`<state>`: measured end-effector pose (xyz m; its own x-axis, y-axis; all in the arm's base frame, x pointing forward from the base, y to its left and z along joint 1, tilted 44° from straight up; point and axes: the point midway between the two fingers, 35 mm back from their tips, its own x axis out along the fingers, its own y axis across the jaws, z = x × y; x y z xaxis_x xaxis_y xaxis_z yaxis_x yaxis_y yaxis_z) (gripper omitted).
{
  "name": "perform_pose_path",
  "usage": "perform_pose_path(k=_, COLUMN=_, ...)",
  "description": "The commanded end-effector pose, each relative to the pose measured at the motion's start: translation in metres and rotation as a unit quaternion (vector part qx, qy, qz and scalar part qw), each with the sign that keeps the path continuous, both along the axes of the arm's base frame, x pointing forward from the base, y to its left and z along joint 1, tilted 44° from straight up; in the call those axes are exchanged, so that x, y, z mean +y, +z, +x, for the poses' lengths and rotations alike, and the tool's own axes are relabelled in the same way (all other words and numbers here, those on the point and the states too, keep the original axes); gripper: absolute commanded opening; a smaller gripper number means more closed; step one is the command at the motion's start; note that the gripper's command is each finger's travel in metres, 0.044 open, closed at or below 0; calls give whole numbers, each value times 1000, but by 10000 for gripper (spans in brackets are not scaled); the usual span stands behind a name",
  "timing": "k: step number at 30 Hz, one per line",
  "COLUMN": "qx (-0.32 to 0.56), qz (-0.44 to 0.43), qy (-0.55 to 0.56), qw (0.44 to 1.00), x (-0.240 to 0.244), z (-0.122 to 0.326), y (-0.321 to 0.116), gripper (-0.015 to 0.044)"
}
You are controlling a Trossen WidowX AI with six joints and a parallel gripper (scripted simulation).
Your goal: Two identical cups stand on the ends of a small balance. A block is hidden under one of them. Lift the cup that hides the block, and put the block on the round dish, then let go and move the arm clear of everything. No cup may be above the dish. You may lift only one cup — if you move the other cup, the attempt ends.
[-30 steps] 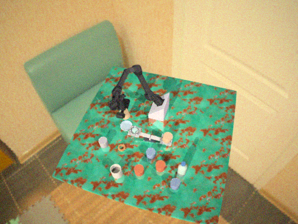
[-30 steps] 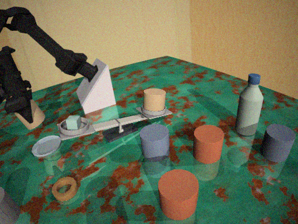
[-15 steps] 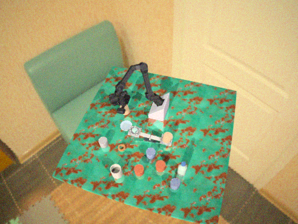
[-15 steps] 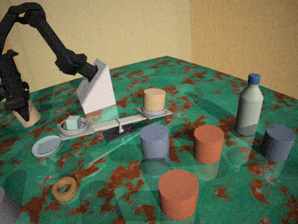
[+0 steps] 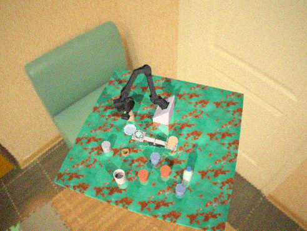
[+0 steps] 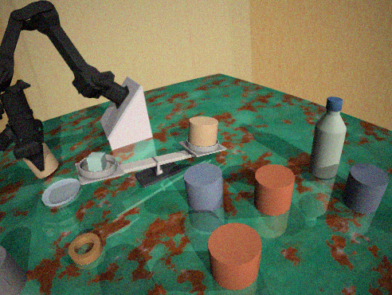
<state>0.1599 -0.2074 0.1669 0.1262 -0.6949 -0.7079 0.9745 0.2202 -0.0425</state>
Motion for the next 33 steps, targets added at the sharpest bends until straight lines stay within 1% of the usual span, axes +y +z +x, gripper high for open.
perform_pose_path(k=1, qx=-2, qz=0, qy=4, qw=1000, x=-3, z=2, y=-3, gripper=0)
perform_pose_path(k=13, qx=-2, qz=-1, qy=4, qw=1000, x=-16, z=4, y=-16, gripper=0)
perform_pose_path(k=29, qx=-1, qz=-1, qy=1, qw=1000, x=-11, z=3, y=-10, gripper=420)
perform_pose_path(k=30, qx=-1, qz=-1, qy=1, qw=1000, x=-6, z=3, y=-5, gripper=440)
perform_pose_path(k=33, qx=-2, qz=1, qy=3, qw=1000, x=19, z=-2, y=20, gripper=440)
